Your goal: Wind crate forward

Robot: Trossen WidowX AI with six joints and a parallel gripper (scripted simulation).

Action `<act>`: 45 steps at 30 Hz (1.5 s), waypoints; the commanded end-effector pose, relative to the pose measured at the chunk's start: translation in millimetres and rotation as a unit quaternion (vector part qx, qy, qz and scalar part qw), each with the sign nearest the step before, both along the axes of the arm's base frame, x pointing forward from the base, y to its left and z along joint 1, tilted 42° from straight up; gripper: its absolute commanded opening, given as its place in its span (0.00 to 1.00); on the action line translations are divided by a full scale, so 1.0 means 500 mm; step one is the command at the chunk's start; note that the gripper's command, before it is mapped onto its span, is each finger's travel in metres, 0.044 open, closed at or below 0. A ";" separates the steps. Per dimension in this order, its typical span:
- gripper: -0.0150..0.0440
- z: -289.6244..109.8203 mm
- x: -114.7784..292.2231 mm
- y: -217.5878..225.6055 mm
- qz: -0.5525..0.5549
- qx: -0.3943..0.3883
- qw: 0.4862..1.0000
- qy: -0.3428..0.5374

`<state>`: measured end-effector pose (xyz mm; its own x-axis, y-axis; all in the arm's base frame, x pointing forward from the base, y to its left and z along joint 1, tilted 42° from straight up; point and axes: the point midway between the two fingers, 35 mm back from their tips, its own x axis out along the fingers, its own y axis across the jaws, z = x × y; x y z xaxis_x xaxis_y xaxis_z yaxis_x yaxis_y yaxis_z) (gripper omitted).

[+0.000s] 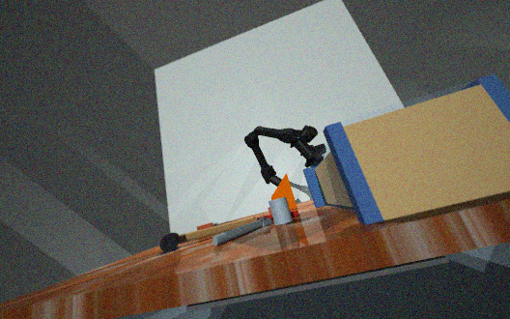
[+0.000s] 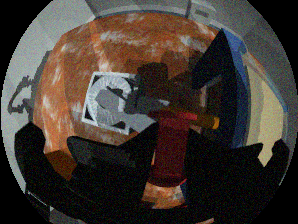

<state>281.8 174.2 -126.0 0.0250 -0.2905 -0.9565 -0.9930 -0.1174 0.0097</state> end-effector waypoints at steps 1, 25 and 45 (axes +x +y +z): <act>0.25 -0.017 0.009 0.019 -0.001 0.009 1.000 -0.004; 0.25 -0.061 0.013 0.075 -0.001 0.011 1.000 -0.005; 0.25 -0.098 -0.003 0.118 -0.001 0.012 1.000 -0.005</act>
